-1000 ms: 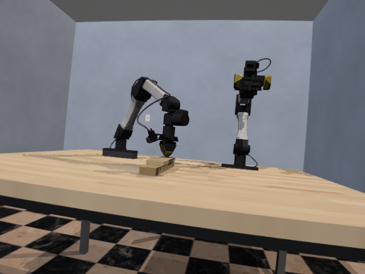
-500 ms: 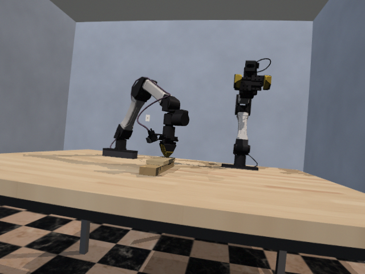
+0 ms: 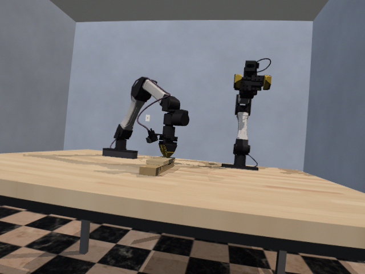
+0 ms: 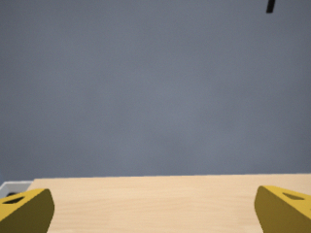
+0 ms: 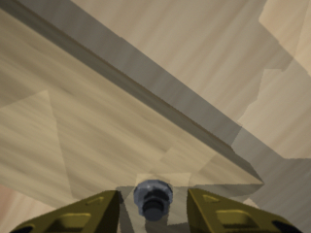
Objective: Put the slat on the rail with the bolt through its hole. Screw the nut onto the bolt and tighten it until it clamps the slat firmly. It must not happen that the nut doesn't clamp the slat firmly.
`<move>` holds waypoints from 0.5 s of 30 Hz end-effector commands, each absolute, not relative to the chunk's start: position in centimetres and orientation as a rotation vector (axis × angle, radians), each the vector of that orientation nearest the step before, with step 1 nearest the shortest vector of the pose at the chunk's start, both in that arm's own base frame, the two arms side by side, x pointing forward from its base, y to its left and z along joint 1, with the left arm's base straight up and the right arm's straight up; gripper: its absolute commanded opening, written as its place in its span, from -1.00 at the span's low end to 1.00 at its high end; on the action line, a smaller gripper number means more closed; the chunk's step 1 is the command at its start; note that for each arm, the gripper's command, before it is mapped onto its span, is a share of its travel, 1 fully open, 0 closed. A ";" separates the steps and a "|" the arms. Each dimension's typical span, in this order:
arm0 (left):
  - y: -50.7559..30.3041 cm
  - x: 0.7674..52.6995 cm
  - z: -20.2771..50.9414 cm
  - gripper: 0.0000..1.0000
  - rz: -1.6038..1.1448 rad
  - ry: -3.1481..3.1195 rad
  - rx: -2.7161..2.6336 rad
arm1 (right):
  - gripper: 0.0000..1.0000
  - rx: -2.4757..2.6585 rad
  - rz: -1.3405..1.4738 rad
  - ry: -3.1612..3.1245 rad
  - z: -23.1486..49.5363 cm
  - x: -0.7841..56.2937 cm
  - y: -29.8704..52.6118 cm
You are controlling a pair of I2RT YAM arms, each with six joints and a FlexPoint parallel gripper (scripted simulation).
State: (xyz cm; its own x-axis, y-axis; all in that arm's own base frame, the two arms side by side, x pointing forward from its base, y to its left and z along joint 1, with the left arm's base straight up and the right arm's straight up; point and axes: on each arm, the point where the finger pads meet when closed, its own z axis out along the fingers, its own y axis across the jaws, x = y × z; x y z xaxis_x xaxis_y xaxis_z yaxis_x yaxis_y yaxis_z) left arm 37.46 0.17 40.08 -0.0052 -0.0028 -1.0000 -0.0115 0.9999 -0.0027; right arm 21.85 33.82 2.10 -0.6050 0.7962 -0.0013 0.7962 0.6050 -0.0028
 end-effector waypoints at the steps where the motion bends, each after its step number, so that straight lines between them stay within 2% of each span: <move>1: 0.1 37.3 40.8 1.00 0.006 1.556 -0.008 | -0.28 -1.395 0.002 -2.816 2.1 21.8 33.9; 8: 0.1 37.3 40.8 1.00 0.006 1.556 -0.008 | -0.28 -1.364 -0.020 -2.833 2.6 21.9 34.1; 15: 0.1 37.3 40.8 1.00 0.006 1.556 -0.008 | -0.28 -0.587 -0.019 -3.091 3.0 21.9 34.1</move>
State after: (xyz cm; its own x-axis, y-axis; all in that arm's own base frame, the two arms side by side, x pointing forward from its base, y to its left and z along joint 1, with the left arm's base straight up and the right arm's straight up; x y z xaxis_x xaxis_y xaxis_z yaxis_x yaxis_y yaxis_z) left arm 37.46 0.17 40.08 -0.0052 -0.0028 -1.0000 -0.0115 0.9999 -0.0027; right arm 21.86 33.81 2.09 -0.7850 0.6195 -0.0013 0.6195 0.7850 -0.0032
